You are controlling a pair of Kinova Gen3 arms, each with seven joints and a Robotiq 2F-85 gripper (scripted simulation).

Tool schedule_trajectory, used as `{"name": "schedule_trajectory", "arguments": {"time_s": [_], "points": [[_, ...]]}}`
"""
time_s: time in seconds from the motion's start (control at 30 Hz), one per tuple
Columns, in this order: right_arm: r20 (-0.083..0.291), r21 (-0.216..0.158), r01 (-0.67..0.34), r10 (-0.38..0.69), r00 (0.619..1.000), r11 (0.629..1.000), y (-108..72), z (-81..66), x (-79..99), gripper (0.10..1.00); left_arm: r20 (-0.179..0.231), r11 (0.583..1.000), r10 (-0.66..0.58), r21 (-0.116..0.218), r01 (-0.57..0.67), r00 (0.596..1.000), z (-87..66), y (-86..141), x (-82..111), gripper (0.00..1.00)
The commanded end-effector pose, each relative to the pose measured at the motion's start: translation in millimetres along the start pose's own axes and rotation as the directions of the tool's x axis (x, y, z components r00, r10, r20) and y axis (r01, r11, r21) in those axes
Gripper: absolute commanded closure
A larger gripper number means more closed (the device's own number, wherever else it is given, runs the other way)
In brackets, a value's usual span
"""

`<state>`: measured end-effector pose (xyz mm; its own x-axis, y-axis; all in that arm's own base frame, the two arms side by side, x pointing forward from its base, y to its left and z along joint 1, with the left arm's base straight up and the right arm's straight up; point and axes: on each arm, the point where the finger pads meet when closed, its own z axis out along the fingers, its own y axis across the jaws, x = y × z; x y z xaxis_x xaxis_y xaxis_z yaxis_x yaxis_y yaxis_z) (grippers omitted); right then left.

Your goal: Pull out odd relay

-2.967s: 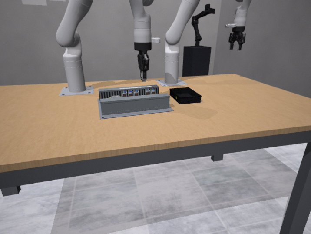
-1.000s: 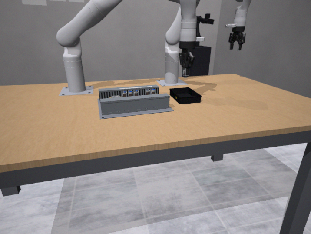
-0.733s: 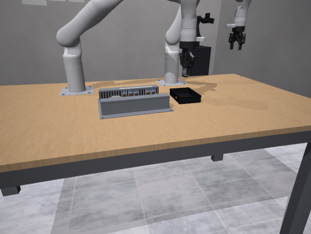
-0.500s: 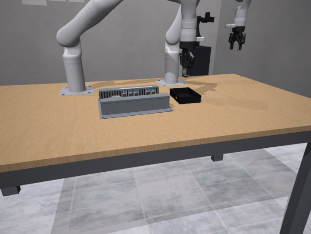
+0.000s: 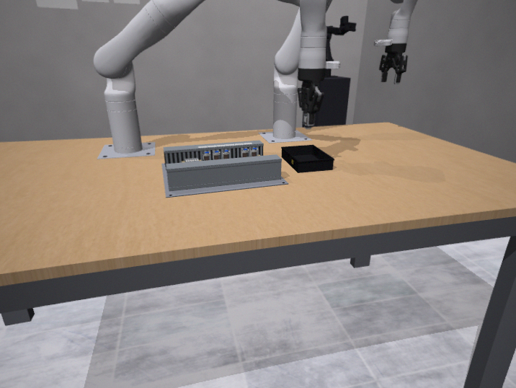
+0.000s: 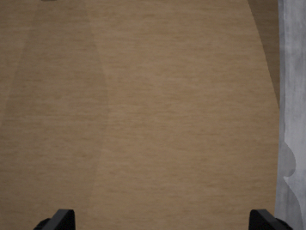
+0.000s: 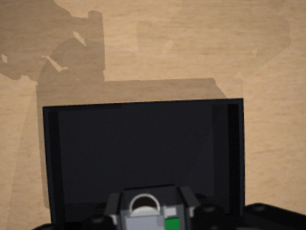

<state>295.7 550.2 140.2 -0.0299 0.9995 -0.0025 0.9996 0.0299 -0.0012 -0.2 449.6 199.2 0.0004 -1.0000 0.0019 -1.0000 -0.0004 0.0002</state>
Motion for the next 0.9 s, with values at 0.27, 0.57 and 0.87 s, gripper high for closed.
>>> {"name": "schedule_trajectory", "arguments": {"time_s": [0.27,0.57,0.87], "points": [[-0.003,-0.001,0.0,0.0,1.0,1.0,0.3,-1.5,0.5,1.0,0.002,1.0,0.0,0.0,0.0,1.0,-0.8,0.0,-0.4,0.001],[-0.003,-0.001,0.0,0.0,1.0,1.0,0.3,-0.9,0.5,1.0,0.002,1.0,0.0,0.0,0.0,1.0,-0.8,0.0,-0.4,0.001],[-0.003,-0.001,0.0,0.0,1.0,1.0,0.3,4.3,0.5,1.0,0.002,1.0,0.0,0.0,0.0,1.0,-0.8,0.0,-0.4,0.001]]}}
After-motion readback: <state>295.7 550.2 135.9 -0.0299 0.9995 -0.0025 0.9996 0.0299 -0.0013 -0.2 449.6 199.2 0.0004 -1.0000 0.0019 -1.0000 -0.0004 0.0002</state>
